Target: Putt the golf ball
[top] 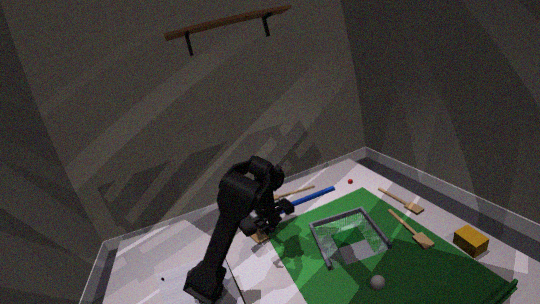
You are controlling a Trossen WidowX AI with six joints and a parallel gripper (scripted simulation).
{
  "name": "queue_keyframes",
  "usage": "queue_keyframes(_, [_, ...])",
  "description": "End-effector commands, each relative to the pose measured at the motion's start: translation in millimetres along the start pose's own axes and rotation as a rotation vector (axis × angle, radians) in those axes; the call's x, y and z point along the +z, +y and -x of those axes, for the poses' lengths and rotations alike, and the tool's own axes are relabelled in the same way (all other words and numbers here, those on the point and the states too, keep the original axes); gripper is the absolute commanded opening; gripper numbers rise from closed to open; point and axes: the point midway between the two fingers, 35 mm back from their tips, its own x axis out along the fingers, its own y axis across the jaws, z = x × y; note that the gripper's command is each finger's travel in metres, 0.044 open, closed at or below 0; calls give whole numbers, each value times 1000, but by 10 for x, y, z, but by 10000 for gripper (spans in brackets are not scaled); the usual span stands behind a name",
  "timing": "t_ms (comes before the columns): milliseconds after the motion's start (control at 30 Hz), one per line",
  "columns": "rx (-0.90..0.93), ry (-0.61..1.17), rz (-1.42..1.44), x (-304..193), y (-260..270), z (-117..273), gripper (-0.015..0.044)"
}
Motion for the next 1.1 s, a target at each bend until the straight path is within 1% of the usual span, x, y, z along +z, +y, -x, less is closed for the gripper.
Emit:
queue_keyframes(0, [-19,-22,-6,113,-7,403,0])
queue_keyframes(167, [-18,-22,-6,124,3,460,0])
queue_keyframes(200, [-22,-12,-3,100,-4,380,0])
queue_keyframes(233, [-23,-11,-21,70,-11,396,0])
queue_keyframes(667, [-63,14,-488,-737,-103,753,0])
queue_keyframes(1067, [-106,43,-927,-1507,9,1009,0])
